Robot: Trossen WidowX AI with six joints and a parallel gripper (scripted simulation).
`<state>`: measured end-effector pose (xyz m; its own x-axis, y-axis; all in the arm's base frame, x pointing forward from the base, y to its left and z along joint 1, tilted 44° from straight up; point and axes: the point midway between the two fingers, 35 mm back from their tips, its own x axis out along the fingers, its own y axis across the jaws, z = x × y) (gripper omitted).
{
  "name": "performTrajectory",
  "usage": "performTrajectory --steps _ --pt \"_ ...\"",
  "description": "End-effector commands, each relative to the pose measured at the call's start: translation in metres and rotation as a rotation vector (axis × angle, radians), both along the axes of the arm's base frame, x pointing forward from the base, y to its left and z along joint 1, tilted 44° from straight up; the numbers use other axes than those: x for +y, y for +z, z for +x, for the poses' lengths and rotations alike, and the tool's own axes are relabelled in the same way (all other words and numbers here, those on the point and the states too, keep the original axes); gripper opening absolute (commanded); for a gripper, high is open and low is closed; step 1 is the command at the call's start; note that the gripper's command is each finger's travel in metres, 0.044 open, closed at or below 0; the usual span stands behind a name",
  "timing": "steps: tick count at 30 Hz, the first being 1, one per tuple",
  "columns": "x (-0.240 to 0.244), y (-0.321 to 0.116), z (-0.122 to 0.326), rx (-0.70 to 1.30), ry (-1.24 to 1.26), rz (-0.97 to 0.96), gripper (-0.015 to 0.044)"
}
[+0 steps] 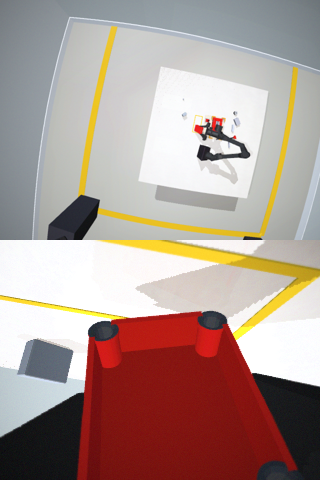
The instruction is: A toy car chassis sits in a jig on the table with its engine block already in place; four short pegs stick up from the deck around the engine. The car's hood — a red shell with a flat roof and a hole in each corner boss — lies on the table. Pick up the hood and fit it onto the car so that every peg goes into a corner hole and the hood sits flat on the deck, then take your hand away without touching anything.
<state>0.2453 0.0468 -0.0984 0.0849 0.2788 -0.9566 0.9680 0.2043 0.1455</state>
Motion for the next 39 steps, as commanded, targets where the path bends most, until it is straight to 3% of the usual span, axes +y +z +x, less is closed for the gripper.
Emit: performTrajectory --steps 1,9,23,24,35,39 --pt "0.0 0.0 0.0 0.001 -0.004 0.0 0.042" --pt "0.0 0.012 0.003 0.01 -0.035 0.001 0.044" --pt "0.001 0.124 -0.005 0.091 -0.298 0.016 0.044" --pt "0.002 0.096 0.0 0.078 -0.233 0.017 0.044" --pt "0.002 0.096 0.0 0.078 -0.233 0.017 0.044" --pt "0.002 0.096 0.0 0.078 -0.233 0.017 0.0335"
